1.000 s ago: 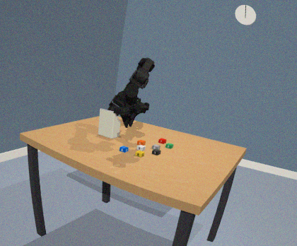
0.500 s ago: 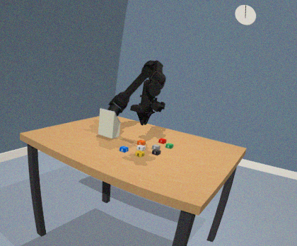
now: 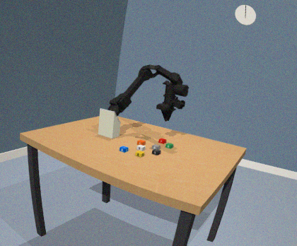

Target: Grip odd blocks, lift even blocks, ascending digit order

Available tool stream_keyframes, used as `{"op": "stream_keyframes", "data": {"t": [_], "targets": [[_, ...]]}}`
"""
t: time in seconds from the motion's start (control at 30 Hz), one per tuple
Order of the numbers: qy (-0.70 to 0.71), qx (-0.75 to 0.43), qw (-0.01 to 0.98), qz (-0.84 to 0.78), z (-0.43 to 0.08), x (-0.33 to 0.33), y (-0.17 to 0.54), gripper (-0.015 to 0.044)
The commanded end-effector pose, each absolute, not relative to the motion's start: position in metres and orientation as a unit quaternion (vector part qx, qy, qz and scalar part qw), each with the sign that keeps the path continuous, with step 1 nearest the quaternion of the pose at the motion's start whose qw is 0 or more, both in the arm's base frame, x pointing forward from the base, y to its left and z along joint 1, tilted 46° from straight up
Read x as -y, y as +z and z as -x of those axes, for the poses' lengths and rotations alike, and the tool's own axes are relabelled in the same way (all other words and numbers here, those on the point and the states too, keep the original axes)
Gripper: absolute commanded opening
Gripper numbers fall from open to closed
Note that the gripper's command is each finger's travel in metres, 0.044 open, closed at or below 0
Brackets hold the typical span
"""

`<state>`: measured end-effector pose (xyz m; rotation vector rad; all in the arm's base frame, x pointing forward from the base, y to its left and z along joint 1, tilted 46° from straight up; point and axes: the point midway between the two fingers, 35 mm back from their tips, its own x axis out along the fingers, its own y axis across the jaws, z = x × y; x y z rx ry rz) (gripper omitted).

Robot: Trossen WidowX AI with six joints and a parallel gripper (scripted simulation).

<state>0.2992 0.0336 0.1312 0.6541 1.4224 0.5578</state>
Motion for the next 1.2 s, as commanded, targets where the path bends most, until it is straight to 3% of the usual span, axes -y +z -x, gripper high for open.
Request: {"op": "stream_keyframes", "data": {"t": [0.0, 0.37, 1.17], "targets": [[0.244, -0.636, 0.667, -0.302, -0.296, -0.037, 0.132, 0.0120], [0.245, -0.635, 0.667, -0.303, -0.301, -0.095, 0.077, 0.0400], [0.246, -0.635, 0.667, -0.303, -0.304, -0.120, 0.052, 0.0400]]}}
